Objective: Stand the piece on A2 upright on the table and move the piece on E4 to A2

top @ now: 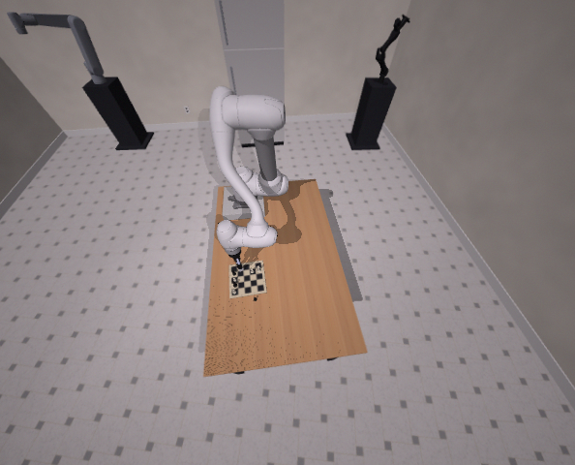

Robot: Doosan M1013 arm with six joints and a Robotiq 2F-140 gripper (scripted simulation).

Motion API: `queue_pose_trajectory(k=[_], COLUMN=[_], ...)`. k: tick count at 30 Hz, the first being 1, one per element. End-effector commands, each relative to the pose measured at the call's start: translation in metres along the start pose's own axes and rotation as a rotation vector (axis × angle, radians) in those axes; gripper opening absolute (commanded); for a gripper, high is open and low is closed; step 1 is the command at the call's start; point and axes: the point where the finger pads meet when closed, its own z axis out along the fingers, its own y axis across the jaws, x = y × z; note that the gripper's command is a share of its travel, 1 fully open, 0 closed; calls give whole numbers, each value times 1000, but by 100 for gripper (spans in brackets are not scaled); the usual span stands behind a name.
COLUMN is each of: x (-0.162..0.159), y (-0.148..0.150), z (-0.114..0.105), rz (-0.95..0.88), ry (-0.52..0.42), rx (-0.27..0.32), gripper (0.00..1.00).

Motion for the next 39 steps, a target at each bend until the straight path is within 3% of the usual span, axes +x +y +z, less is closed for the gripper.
queue_pose_trajectory(k=[1,29,30,39], x=[0,0,0,0], y=[0,0,0,0], z=[0,0,0,0], rz=[0,0,0,0], ry=[0,0,0,0], rx=[0,0,0,0], gripper=[20,20,0,0])
